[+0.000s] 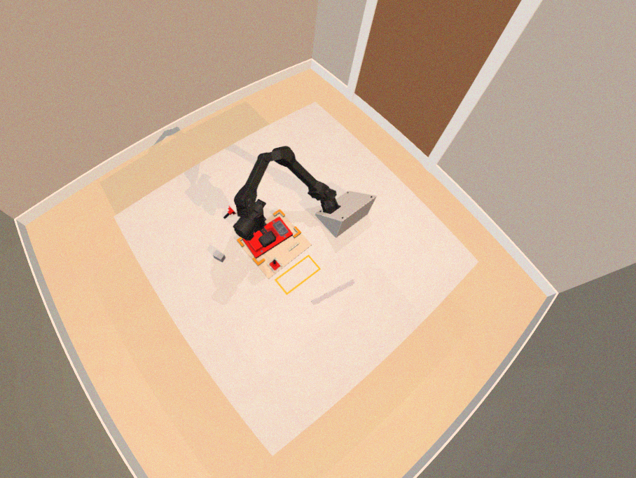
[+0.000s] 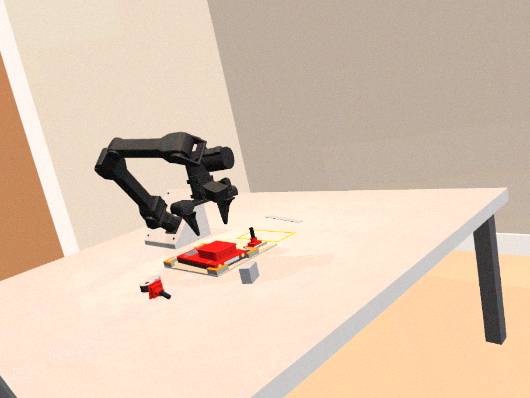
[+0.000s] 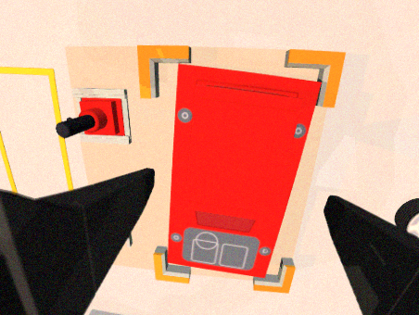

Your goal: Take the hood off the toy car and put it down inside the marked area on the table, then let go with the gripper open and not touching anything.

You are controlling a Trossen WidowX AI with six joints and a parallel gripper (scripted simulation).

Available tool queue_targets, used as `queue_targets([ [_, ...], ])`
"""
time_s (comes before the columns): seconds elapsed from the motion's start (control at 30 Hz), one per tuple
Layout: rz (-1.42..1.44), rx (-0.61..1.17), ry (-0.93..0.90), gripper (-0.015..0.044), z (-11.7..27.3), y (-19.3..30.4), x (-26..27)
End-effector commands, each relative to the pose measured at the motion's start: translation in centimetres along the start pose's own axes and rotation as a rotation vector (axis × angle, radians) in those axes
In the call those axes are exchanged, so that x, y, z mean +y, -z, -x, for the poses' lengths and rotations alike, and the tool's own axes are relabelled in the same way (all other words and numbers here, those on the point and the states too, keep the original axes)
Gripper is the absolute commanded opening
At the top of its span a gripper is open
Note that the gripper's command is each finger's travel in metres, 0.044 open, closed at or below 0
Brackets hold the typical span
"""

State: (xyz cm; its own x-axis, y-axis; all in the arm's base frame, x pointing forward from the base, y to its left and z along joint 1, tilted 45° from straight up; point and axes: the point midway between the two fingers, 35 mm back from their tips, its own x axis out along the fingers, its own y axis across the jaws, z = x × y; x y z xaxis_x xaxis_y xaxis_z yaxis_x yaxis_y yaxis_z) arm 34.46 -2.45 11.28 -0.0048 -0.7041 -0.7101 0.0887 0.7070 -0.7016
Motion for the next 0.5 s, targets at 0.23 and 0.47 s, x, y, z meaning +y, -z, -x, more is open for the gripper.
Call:
queue_targets([
  [0.23,0.004,0.004,0.0,0.044,-1.1,0.1,0.0],
  [0.47,0.004,0.004,0.0,0.044,-1.8,0.1,0.0],
])
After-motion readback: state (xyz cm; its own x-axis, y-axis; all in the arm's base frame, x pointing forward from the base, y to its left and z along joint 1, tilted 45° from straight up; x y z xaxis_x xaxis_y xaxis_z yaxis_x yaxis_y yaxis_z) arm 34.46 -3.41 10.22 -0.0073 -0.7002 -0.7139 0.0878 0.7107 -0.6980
